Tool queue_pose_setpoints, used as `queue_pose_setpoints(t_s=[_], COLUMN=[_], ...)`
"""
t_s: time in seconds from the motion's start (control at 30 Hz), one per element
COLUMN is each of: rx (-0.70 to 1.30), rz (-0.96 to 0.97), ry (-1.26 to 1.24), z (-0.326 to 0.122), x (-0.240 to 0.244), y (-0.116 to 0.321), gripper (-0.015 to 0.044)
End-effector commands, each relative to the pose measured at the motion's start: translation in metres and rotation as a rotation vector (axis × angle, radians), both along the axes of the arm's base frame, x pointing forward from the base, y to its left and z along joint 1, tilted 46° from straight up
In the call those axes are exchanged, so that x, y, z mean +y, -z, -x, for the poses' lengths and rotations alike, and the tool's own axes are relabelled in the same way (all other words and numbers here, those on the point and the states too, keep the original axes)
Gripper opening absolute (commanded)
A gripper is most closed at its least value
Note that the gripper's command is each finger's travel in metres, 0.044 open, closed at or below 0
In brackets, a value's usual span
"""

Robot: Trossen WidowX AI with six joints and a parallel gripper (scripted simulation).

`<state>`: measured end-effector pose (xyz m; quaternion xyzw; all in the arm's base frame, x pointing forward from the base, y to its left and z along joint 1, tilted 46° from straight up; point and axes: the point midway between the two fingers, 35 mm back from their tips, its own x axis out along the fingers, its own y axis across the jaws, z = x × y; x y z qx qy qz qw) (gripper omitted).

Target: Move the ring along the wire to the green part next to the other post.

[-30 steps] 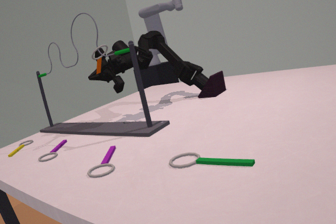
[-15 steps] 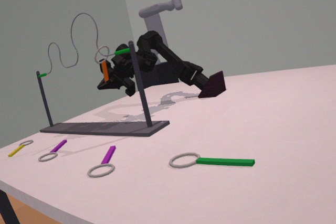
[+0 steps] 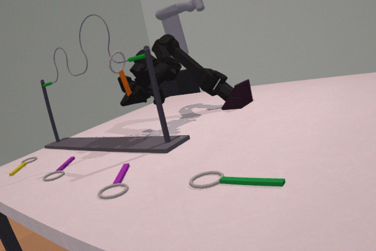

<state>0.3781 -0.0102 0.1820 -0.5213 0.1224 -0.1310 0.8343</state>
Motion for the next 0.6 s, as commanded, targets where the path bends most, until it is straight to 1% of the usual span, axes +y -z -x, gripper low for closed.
queue_pose_setpoints(t_s=[0.0, 0.33, 0.57], rx=[0.011, 0.021, 0.025], rz=[-0.074, -0.210, -0.258], ry=[0.001, 0.001, 0.000], z=[0.002, 0.003, 0.003], x=[0.007, 0.023, 0.032], y=[0.014, 0.035, 0.045], gripper=[-0.0150, -0.0150, -0.0150])
